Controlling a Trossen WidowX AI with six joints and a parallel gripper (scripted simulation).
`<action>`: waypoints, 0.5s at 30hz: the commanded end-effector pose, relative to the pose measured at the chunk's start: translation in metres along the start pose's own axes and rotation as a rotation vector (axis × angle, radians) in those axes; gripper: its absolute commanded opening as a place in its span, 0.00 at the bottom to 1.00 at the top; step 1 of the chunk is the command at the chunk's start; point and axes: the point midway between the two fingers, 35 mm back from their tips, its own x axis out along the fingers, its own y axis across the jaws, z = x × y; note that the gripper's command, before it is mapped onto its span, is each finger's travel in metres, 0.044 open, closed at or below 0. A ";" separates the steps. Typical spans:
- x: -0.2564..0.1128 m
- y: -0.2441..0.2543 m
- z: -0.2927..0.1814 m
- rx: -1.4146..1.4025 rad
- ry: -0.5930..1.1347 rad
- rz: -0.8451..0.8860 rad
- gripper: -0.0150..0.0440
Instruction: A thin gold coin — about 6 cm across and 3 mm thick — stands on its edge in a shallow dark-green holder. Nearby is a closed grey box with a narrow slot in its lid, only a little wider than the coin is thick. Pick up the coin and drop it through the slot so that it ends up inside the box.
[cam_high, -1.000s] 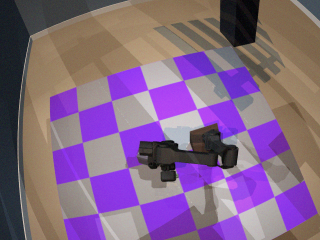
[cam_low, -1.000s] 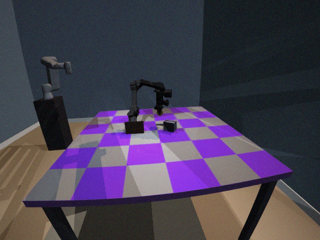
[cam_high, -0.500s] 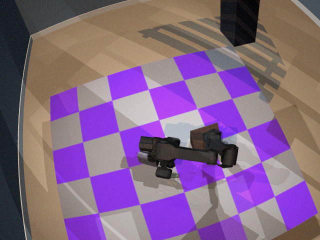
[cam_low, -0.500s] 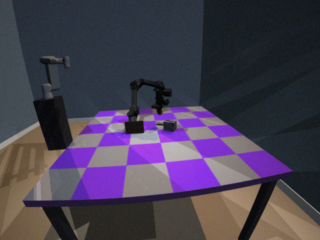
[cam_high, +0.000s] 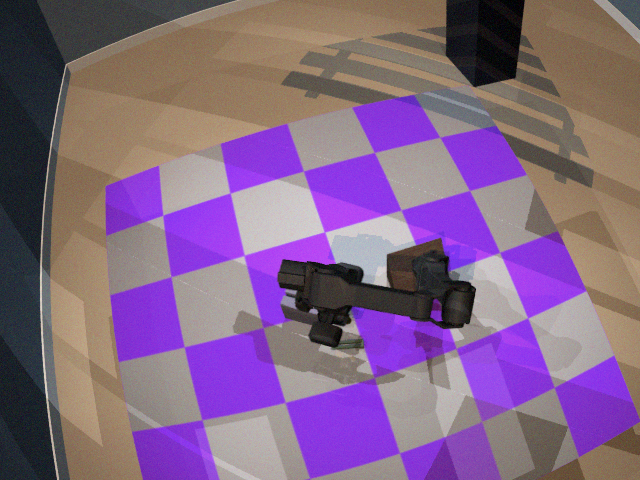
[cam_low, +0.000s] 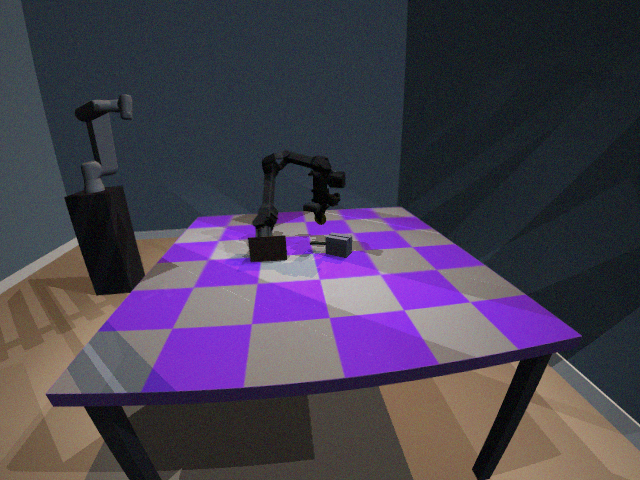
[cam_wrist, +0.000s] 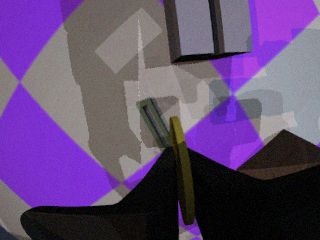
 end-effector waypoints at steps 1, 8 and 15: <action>-0.002 -0.003 0.011 -0.004 -0.007 -0.004 0.25; -0.003 -0.007 0.027 -0.004 -0.009 -0.005 0.25; -0.004 -0.012 0.044 -0.005 -0.010 -0.005 0.25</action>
